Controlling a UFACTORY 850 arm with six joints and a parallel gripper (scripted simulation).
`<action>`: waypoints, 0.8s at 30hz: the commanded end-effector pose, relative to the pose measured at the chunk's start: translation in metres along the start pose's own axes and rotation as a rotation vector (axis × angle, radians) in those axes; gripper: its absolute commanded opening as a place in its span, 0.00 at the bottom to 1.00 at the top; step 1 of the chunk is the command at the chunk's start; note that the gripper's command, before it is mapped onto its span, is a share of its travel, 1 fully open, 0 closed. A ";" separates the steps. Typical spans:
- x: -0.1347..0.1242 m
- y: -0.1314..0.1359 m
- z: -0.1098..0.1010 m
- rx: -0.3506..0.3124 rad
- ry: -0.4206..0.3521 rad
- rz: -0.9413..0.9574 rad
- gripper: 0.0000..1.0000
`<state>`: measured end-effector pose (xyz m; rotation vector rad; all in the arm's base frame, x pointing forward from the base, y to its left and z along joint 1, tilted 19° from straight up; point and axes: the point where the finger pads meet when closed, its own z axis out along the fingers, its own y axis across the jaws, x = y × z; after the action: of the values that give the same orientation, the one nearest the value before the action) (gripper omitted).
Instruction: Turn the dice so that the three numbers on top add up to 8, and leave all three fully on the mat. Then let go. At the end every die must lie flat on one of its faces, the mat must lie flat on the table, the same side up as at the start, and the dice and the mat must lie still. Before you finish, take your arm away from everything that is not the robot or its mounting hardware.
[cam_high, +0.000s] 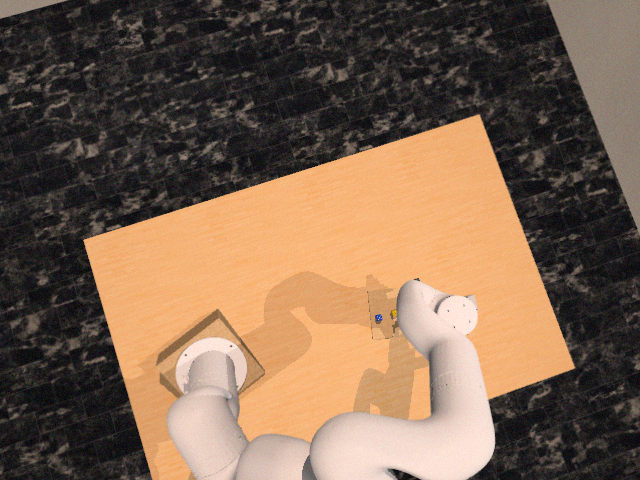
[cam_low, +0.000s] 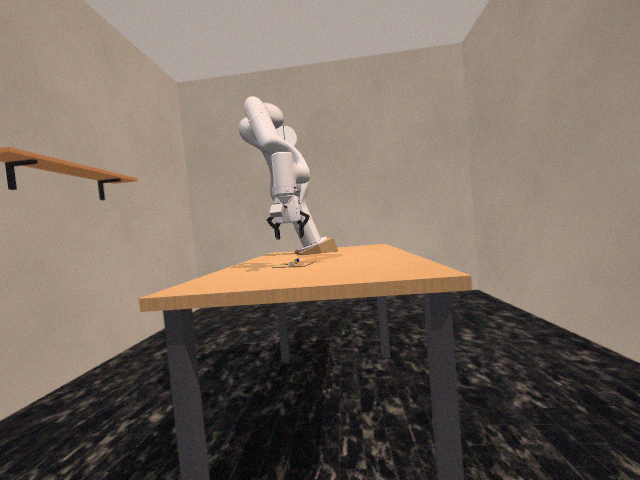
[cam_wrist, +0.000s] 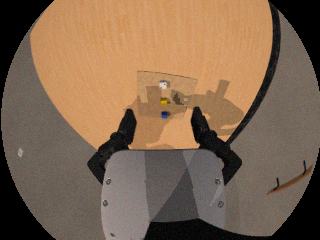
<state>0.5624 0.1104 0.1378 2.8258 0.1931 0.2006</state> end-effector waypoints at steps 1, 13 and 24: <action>0.001 0.000 -0.007 0.001 0.002 0.000 1.00; 0.001 0.000 -0.053 0.001 0.002 0.000 1.00; 0.001 0.000 -0.081 0.001 0.002 0.000 1.00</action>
<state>0.5501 0.1330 0.2124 2.8259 0.1930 0.2016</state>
